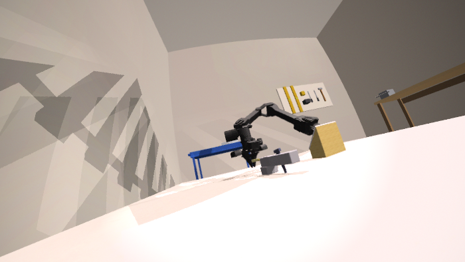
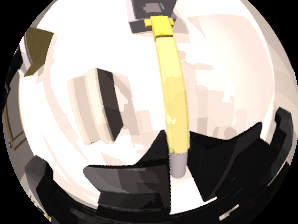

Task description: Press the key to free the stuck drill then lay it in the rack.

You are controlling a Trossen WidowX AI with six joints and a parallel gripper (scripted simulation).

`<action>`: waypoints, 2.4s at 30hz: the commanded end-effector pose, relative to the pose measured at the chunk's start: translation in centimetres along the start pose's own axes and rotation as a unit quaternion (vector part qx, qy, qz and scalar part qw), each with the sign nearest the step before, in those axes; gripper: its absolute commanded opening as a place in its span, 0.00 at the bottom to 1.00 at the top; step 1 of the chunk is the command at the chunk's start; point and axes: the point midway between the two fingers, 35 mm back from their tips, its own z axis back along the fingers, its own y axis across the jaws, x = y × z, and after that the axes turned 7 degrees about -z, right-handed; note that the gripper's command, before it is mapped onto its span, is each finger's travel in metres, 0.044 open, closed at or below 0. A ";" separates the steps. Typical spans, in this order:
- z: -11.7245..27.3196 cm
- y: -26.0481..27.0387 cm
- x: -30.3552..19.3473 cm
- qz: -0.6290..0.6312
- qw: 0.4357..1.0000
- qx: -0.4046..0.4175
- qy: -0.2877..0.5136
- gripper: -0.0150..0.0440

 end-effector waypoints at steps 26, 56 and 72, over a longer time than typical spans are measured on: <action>1.4 0.2 0.3 -0.003 1.000 -0.002 -0.001 0.25; 2.4 0.3 0.6 -0.003 1.000 -0.002 -0.001 0.25; 2.9 0.2 0.7 -0.003 1.000 -0.002 -0.001 0.25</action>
